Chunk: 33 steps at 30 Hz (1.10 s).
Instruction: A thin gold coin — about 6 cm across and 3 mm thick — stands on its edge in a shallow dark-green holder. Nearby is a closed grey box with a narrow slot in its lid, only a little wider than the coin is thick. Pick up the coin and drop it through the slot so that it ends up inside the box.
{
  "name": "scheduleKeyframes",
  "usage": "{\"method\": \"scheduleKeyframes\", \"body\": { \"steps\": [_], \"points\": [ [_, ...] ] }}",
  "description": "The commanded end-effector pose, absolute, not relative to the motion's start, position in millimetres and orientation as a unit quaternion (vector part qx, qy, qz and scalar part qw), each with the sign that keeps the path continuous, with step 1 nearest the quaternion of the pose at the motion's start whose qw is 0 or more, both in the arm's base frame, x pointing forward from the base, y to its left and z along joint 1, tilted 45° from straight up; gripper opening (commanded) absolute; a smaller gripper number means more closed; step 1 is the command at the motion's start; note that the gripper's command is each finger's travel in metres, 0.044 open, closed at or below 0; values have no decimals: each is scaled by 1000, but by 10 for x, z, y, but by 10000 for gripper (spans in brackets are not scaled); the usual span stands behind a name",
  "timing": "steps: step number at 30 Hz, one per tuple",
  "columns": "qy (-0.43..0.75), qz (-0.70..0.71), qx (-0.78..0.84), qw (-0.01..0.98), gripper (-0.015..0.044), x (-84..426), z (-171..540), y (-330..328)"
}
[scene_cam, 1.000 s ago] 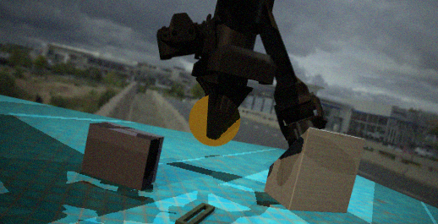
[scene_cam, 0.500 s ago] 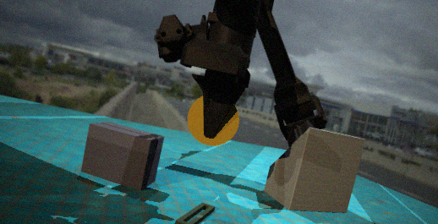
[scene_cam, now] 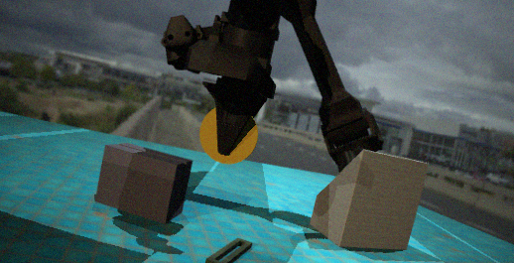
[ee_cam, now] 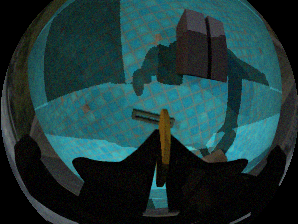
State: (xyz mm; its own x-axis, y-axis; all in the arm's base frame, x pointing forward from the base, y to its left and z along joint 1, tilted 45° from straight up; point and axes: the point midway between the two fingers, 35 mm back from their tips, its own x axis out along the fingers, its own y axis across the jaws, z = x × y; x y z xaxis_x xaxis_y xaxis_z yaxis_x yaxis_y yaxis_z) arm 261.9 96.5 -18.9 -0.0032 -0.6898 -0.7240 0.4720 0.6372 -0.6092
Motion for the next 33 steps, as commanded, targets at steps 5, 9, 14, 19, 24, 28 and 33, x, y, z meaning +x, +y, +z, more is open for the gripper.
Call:
{"method": "scheduleKeyframes", "body": {
  "steps": [5, 9, 14, 19, 24, 28, 33],
  "points": [
    [573, -412, -94, 702, 0, 2776, -67, 882],
    [573, -411, -94, 702, 0, 2838, -14, 831],
    [573, -411, -94, 703, 0, 2913, 53, 763],
    [573, -411, -94, 703, 0, 2984, 122, 691],
    [572, -412, -95, 703, 0, 3052, 192, 615],
    [572, -412, -95, 703, 0, 3104, 250, 551],
    [571, -413, -96, 703, 0, 3165, 323, 468]
  ]
}}
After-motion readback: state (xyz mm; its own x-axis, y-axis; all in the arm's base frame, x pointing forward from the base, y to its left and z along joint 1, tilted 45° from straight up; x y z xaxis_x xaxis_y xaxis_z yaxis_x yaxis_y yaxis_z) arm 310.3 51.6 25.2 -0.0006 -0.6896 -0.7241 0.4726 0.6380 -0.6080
